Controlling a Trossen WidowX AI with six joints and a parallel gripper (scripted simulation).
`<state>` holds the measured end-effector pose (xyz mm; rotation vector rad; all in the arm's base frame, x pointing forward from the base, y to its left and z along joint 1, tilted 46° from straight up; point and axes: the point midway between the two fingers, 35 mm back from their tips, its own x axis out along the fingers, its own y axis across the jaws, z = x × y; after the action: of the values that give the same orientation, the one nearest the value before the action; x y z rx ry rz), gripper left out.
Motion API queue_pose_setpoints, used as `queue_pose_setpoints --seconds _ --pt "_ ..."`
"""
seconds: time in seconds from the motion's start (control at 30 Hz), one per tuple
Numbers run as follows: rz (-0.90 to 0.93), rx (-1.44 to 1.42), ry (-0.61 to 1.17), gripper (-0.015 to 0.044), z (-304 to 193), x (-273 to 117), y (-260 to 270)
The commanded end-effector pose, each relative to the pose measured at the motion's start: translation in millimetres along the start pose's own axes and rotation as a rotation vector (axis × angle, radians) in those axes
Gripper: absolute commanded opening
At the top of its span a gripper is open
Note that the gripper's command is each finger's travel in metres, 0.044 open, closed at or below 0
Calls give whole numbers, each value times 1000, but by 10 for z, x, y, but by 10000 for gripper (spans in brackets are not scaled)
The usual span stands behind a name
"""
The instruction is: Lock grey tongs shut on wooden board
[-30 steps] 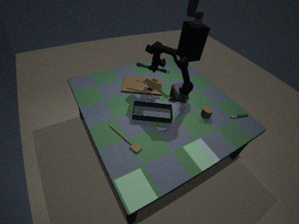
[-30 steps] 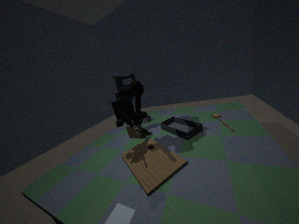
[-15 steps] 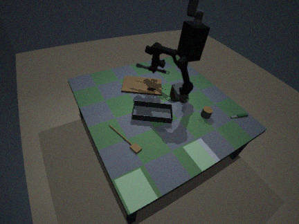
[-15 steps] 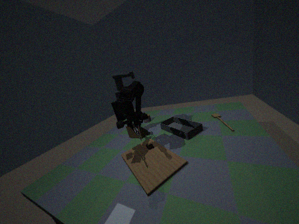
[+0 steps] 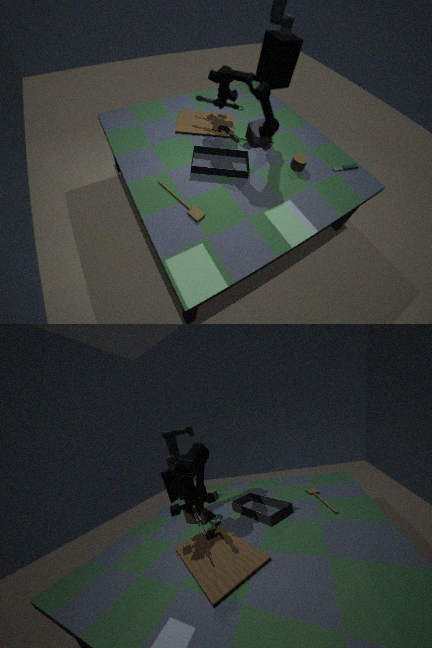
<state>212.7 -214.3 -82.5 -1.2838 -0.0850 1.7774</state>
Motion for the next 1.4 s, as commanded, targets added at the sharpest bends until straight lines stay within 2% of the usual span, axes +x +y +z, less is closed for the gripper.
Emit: queue_pose_setpoints --seconds 0.0,1.37 --pt "-7 5 -1 -150 -4 85 -4" --pt "-10 4 -2 -150 43 756 -22"
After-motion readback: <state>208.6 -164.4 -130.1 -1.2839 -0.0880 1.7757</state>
